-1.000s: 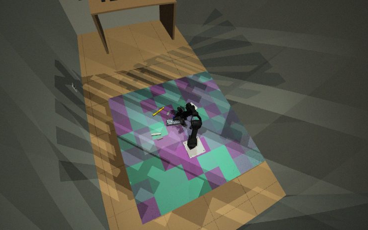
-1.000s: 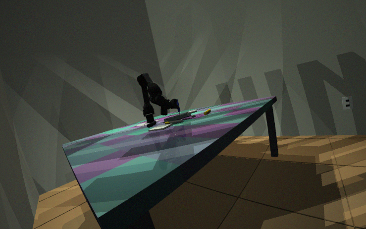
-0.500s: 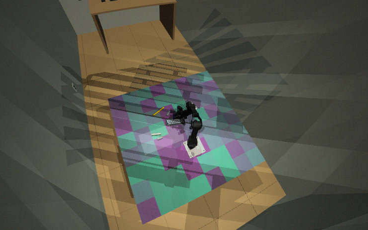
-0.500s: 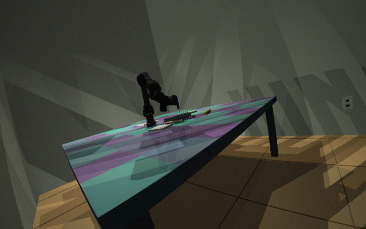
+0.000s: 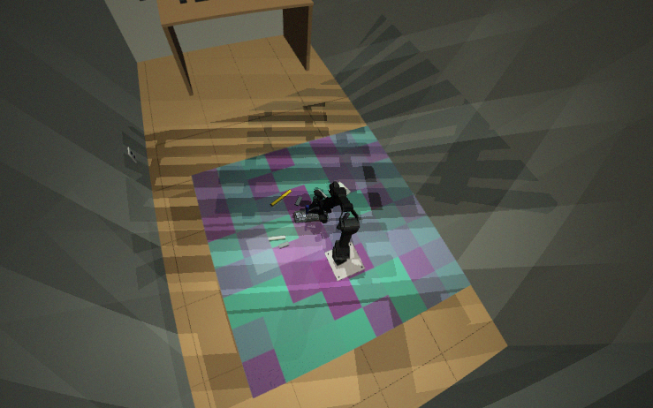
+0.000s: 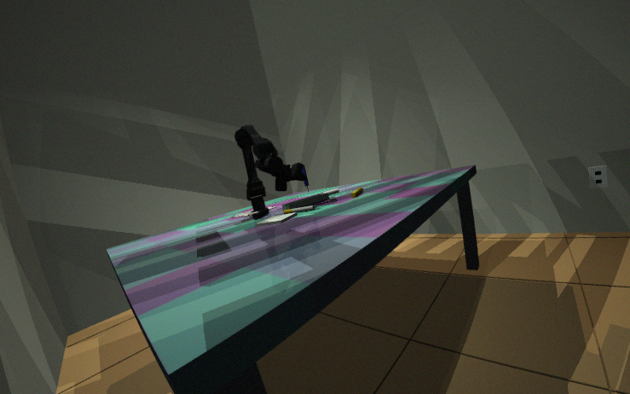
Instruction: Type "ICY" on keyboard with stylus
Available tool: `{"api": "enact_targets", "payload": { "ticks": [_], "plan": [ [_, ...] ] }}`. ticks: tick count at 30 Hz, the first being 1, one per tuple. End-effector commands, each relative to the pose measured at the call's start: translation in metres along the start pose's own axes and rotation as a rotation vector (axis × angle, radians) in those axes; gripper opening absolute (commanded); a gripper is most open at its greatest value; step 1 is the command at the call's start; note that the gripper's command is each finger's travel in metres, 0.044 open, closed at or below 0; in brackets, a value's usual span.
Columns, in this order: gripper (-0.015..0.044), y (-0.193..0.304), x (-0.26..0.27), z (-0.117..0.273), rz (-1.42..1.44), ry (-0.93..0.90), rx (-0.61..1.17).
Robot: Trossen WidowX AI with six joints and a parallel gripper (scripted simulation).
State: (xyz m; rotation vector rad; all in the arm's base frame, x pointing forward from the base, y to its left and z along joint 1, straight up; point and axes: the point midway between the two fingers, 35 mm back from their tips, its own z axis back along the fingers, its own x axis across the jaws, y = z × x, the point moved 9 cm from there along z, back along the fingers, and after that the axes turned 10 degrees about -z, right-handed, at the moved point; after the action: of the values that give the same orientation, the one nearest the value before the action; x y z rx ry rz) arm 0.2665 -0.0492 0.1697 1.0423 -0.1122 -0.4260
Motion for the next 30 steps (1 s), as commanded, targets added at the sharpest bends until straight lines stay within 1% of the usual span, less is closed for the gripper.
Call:
{"api": "enact_targets", "payload": {
  "ticks": [1,8,11,30],
  "plan": [
    [0.0,-0.009,-0.001,-0.006,-0.009,0.003,0.004],
    [0.0,-0.015,-0.001,-0.01,-0.009,0.003,0.004],
    [0.0079,-0.017,0.0,-0.012,-0.009,0.003,0.004],
    [0.0081,-0.023,0.001,-0.015,-0.009,0.003,0.004]
  ]
}}
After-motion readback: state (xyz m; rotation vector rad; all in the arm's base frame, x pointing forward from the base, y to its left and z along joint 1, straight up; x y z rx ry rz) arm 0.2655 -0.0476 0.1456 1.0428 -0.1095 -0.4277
